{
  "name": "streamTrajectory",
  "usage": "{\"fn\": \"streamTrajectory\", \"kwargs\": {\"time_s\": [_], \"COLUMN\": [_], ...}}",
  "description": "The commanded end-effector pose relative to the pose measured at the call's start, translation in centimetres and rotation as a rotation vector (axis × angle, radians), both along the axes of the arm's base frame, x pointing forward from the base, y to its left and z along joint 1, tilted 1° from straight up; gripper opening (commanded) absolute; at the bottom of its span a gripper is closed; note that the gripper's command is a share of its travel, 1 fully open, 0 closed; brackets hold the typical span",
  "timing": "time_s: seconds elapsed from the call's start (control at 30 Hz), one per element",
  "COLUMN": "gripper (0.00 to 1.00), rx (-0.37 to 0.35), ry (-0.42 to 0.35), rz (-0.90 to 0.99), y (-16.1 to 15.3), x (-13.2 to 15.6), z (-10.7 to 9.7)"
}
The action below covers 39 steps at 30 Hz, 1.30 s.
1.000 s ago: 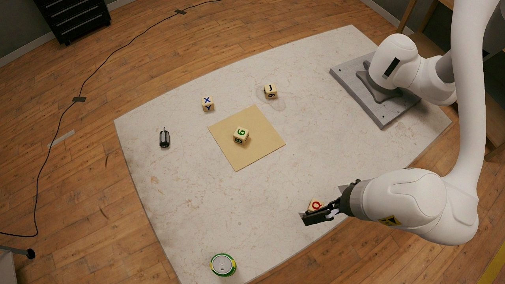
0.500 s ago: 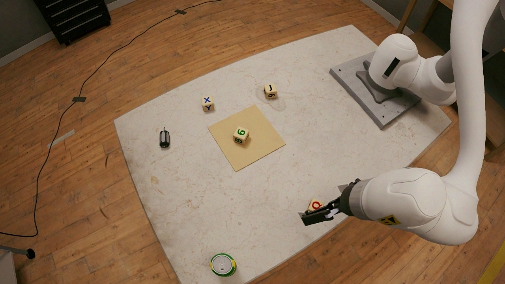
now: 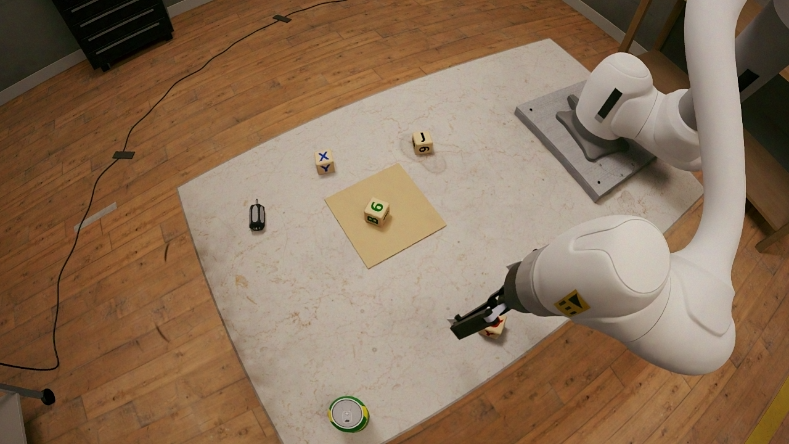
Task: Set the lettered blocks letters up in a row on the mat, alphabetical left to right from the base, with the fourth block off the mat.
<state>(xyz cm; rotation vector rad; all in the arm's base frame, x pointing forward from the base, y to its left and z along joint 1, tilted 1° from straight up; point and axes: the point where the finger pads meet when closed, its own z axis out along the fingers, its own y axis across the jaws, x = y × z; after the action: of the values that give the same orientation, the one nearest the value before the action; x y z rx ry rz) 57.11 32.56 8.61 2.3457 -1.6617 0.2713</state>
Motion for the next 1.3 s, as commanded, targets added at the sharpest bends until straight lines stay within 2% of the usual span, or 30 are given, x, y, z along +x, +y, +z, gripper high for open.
{"fn": "streamTrajectory", "kwargs": {"time_s": [0.0,0.07,0.17,0.23,0.47,0.57,0.6,0.63,0.77,0.83,0.9,0.93,0.97,1.0,1.07,1.1,1.13,1.17,1.27], "gripper": [1.0,1.0,1.0,1.0,1.0,1.0,1.0,1.0,1.0,1.0,1.0,1.0,1.0,1.0,1.0,1.0,1.0,1.0,1.0], "rx": [0.026,0.046,0.046,0.071,0.113,0.145,0.145,0.16,0.161,0.192,0.192,0.207,0.207,0.219,0.221,0.234,0.234,0.244,0.245], "ry": [0.047,0.078,0.078,0.11,0.155,0.18,0.18,0.19,0.19,0.207,0.207,0.212,0.212,0.216,0.216,0.218,0.218,0.218,0.218], "rz": [0.082,0.153,0.153,0.233,0.373,0.478,0.478,0.532,0.535,0.653,0.653,0.716,0.716,0.771,0.78,0.846,0.846,0.903,0.913], "y": [-2.2,-4.1,-4.1,-6.4,-10.3,-13.2,-13.2,-14.7,-14.7,-18.0,-18.0,-19.7,-19.7,-21.1,-21.4,-23.1,-23.1,-24.6,-24.8], "x": [1.5,2.6,2.6,3.7,5.3,6.3,6.3,6.7,6.7,7.4,7.4,7.7,7.7,7.9,8.0,8.1,8.1,8.2,8.2], "z": [1.8,3.2,3.2,4.8,7.6,9.7,9.7,10.7,10.8,13.1,13.1,14.2,14.2,15.3,15.4,16.7,16.7,17.7,17.9]}}
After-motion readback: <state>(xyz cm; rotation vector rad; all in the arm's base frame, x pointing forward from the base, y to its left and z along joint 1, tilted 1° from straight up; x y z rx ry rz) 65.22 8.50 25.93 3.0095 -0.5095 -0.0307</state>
